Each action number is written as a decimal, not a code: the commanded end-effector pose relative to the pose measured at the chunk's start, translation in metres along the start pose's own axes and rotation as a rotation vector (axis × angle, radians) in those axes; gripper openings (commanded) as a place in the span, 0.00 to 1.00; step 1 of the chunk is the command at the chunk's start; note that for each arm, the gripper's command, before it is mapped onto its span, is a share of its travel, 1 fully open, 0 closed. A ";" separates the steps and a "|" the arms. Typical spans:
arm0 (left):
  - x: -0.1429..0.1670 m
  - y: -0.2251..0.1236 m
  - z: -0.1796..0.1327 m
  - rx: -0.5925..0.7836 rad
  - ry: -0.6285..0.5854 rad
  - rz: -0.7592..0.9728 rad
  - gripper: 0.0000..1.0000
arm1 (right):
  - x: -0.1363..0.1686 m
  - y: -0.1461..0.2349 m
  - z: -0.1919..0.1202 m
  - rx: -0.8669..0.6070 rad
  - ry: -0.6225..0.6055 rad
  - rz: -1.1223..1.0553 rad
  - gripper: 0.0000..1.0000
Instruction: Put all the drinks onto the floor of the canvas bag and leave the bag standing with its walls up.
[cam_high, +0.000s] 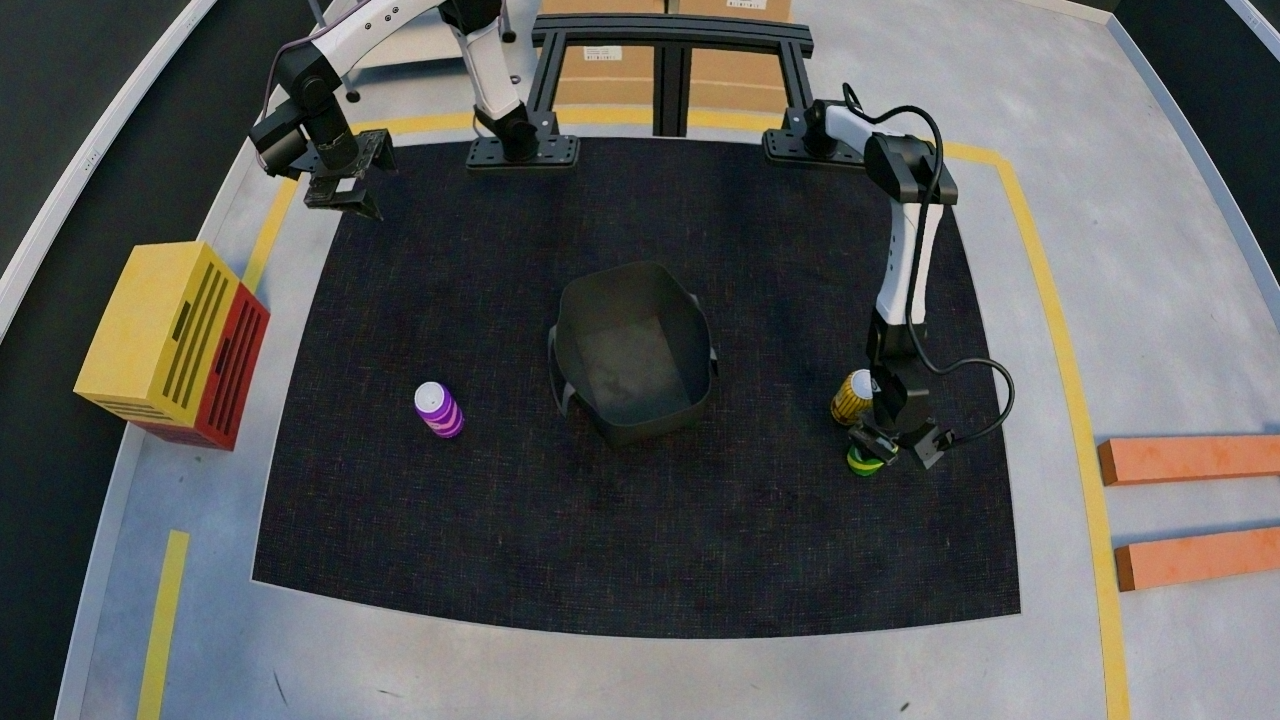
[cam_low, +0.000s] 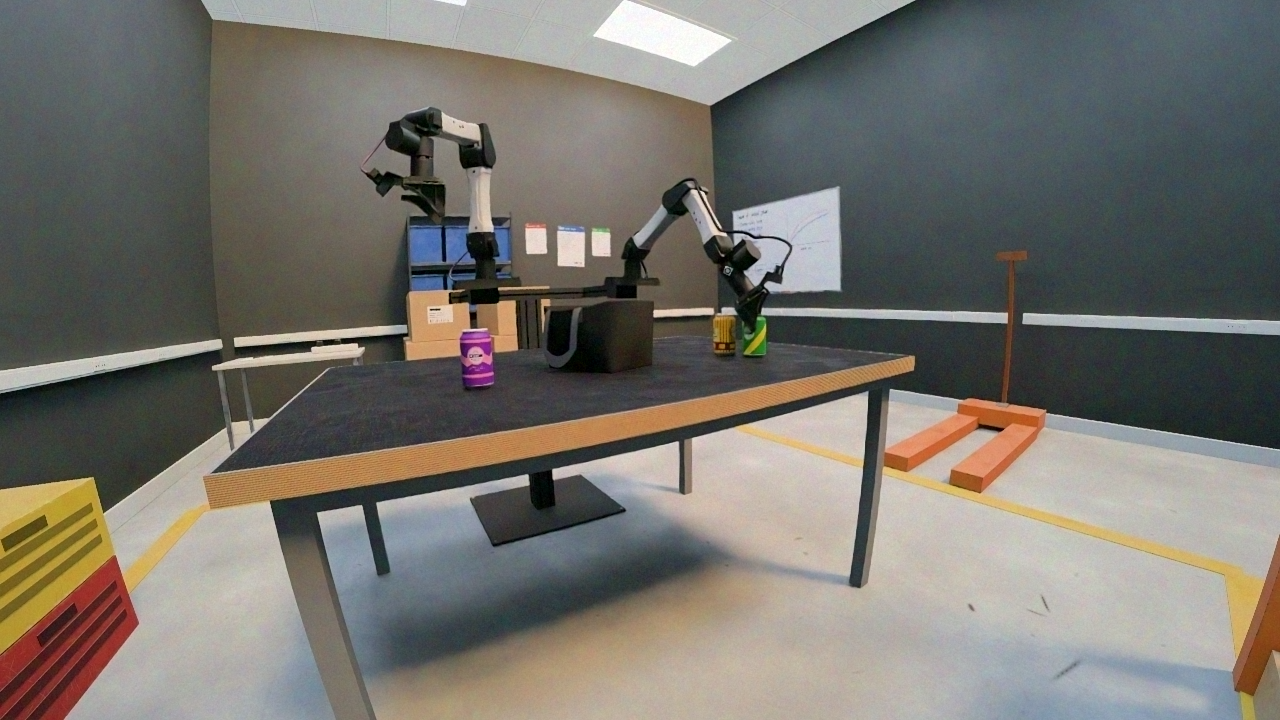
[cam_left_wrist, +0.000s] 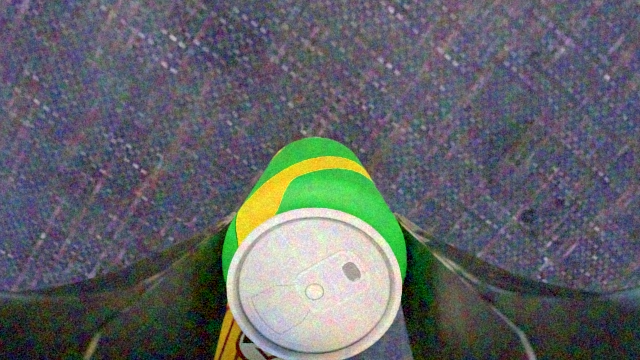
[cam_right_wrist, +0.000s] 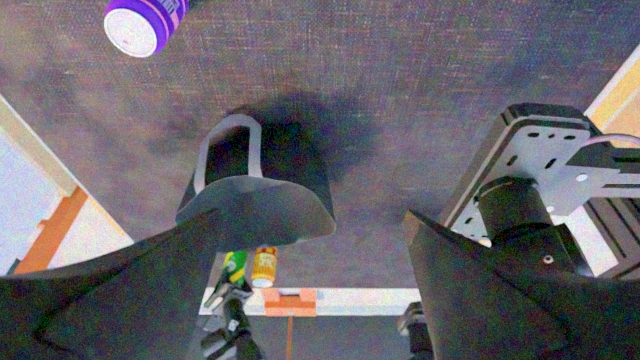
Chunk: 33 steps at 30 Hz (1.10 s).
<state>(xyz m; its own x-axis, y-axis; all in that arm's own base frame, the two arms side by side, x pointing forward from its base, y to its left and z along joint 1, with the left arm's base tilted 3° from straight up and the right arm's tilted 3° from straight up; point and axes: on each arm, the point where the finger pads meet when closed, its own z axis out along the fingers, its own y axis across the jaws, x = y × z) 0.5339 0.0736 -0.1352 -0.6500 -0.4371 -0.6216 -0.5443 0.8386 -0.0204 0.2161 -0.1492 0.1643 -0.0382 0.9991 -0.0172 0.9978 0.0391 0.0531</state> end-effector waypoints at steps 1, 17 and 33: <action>-0.034 -0.013 -0.010 0.034 -0.065 -0.018 0.73 | -0.007 0.004 -0.013 -0.034 -0.054 0.008 1.00; -0.045 -0.011 -0.030 0.023 -0.064 -0.009 0.74 | -0.007 0.004 -0.013 -0.034 -0.054 0.008 1.00; -0.089 -0.018 -0.069 0.028 -0.085 -0.020 0.74 | -0.007 0.004 -0.013 -0.034 -0.054 0.008 1.00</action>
<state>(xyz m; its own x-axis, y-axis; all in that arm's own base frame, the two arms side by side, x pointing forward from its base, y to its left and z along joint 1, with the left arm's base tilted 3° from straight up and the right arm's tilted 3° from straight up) 0.5192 0.0716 -0.1069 -0.7021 -0.4399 -0.5600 -0.5426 0.8398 0.0206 0.2161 -0.1492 0.1643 -0.0382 0.9991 -0.0172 0.9978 0.0391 0.0530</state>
